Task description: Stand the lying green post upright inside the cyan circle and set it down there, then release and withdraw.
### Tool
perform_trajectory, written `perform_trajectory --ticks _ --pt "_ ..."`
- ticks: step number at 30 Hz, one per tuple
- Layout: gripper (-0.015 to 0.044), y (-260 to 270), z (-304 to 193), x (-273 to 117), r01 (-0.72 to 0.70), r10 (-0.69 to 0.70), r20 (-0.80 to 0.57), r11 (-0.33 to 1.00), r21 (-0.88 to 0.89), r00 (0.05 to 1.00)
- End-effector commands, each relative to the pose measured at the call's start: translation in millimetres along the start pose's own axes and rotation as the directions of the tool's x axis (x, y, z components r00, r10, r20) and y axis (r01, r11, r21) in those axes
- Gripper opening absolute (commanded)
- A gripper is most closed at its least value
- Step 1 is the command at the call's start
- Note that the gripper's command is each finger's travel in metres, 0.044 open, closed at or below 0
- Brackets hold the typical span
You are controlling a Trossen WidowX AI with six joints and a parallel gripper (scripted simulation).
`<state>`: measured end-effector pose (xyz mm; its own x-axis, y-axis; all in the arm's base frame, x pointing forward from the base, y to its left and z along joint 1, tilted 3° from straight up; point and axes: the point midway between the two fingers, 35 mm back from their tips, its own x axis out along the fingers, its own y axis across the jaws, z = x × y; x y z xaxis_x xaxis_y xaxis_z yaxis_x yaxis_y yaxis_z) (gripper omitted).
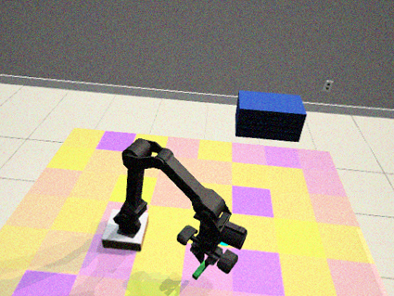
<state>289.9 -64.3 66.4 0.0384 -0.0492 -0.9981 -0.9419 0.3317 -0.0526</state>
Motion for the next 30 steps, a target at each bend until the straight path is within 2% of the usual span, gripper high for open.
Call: perform_trajectory --ticks 1,16,30 --pt "0.0023 -2 1 -15 0.013 -0.013 0.004 1.0 0.004 1.0" --pt "0.0023 5 -1 -63 0.013 -0.013 0.004 1.0 0.004 1.0" --pt "0.0023 1 28 -68 0.016 -0.016 0.011 1.0 -0.022 1.0"
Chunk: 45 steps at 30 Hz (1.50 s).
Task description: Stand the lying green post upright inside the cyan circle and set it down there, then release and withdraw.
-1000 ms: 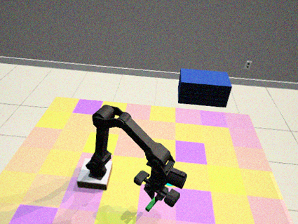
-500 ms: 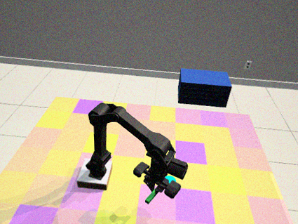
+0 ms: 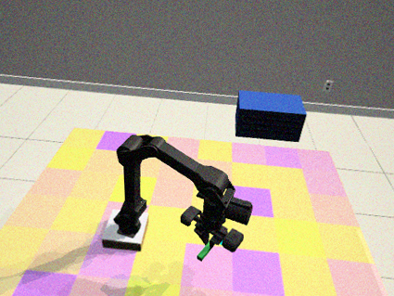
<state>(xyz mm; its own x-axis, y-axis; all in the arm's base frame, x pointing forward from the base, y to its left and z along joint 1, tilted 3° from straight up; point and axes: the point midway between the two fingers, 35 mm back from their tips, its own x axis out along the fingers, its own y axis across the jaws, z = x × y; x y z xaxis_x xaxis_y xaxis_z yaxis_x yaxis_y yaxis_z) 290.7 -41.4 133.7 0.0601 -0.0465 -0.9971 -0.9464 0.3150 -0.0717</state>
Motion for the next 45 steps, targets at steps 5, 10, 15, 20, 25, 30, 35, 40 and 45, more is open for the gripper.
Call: perform_trajectory --ticks 5,10,15,20,25,30,35,40,45 --pt "0.0023 -3 24 -2 -0.002 0.002 0.004 1.0 -0.019 1.0" --pt "0.0023 -4 40 -4 -0.001 0.001 0.008 0.999 -0.032 1.0" --pt "0.0023 -3 56 -5 0.0 0.0 0.012 0.999 -0.045 1.0" --pt "0.0023 -1 72 -7 0.002 -0.001 0.015 0.998 -0.059 1.0" --pt "0.0023 1 88 -9 0.002 -0.001 0.018 0.997 -0.072 1.0" --pt "0.0023 4 103 -11 0.001 0.001 0.018 0.996 -0.086 1.0" --pt "0.0023 8 118 -13 -0.002 0.004 0.016 0.995 -0.1 1.0" --pt "0.0023 13 132 -15 -0.005 0.006 0.013 0.993 -0.114 1.0" --pt "0.0023 19 146 -17 -0.007 0.009 0.009 0.992 -0.128 1.0"
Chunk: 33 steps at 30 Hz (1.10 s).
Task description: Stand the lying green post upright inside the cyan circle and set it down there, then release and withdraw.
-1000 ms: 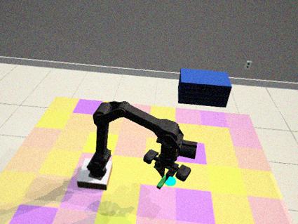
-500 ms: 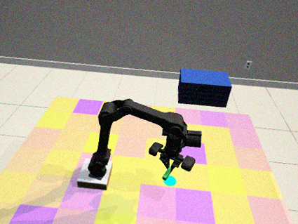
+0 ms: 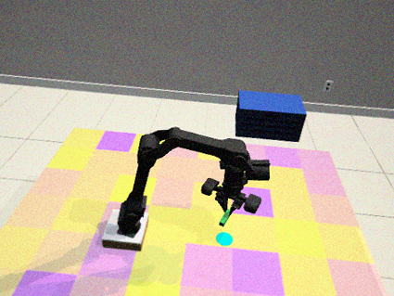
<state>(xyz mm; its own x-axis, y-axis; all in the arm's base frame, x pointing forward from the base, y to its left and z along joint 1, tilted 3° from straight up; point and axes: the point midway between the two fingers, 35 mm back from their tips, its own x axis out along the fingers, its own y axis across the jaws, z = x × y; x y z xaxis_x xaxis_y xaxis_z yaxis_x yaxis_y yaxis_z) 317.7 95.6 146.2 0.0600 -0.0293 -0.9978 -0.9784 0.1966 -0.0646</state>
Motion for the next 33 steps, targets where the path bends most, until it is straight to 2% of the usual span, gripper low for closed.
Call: perform_trajectory --ticks 1,33 --pt "0.0023 2 11 0 -0.005 0.004 -0.007 1.0 -0.008 1.0" --pt "0.0023 11 10 18 -0.129 0.136 0.122 0.99 -0.064 0.983"
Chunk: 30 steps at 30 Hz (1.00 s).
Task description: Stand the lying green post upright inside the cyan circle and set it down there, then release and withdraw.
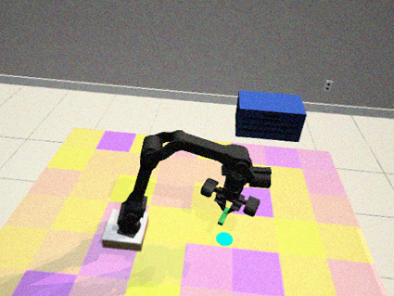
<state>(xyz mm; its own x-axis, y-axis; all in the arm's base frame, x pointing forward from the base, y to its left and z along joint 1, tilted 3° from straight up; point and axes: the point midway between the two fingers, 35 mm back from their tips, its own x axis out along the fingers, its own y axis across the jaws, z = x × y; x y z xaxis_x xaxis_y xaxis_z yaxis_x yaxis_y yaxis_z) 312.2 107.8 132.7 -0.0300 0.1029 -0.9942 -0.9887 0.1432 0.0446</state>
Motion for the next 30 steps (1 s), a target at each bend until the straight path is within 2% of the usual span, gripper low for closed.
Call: perform_trajectory --ticks 1,30 --pt "0.0023 2 -1 5 -0.025 0.026 0.017 1.0 -0.007 1.0" --pt "0.0023 8 -4 19 -0.12 0.129 0.182 0.991 -0.057 0.975"
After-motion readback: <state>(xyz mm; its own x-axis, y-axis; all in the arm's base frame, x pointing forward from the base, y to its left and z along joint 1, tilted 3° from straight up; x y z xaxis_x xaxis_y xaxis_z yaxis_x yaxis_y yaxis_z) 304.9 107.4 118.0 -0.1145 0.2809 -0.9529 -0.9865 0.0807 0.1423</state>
